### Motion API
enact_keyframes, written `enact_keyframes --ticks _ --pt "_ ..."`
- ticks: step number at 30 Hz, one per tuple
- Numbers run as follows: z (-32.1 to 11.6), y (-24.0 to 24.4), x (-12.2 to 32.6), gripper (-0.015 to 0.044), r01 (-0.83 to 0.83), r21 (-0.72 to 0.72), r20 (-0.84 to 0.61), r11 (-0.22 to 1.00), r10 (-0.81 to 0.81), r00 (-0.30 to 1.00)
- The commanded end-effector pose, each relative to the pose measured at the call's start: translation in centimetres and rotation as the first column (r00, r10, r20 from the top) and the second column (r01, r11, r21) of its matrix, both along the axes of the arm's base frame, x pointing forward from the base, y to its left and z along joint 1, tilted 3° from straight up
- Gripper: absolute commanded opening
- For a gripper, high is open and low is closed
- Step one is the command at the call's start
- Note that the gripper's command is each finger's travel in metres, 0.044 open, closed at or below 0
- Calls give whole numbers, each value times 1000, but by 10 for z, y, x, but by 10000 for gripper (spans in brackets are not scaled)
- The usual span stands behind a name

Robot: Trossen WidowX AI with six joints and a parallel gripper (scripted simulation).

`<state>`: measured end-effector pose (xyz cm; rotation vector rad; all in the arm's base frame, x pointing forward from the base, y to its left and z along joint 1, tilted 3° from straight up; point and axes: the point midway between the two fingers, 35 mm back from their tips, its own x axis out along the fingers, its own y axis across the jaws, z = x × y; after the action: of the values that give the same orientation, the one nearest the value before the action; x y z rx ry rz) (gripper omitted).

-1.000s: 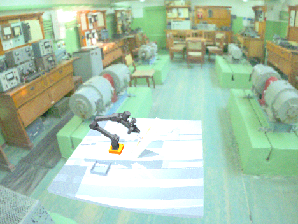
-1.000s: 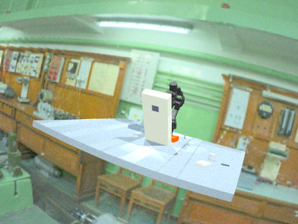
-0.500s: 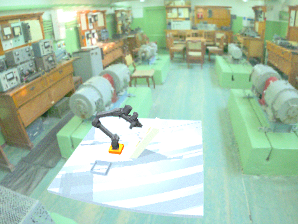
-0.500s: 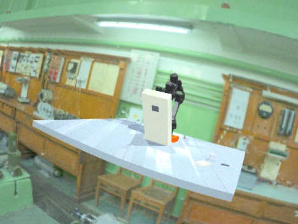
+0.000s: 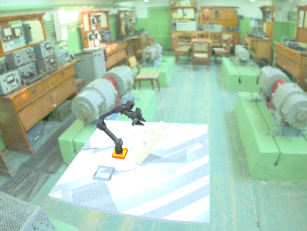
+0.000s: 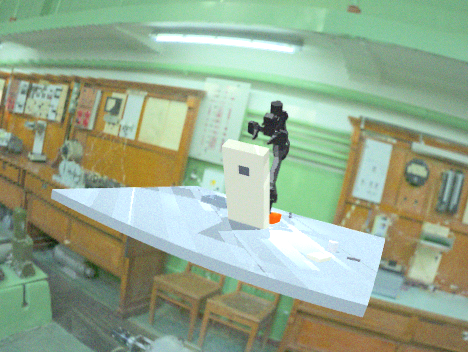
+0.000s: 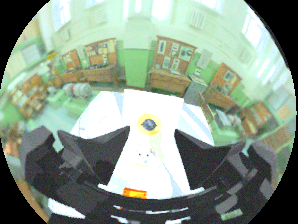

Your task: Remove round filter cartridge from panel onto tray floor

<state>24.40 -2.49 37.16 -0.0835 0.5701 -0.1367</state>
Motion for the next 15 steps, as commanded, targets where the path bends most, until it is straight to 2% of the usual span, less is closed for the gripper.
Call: enact_keyframes --ticks 1,6,15 --pt "-46 0 -2 305 31 49 -165 998 -22 986" --pt "-113 1 -23 305 104 111 -391 988 -53 919" --pt "-119 0 -20 305 107 113 -399 988 -54 915"
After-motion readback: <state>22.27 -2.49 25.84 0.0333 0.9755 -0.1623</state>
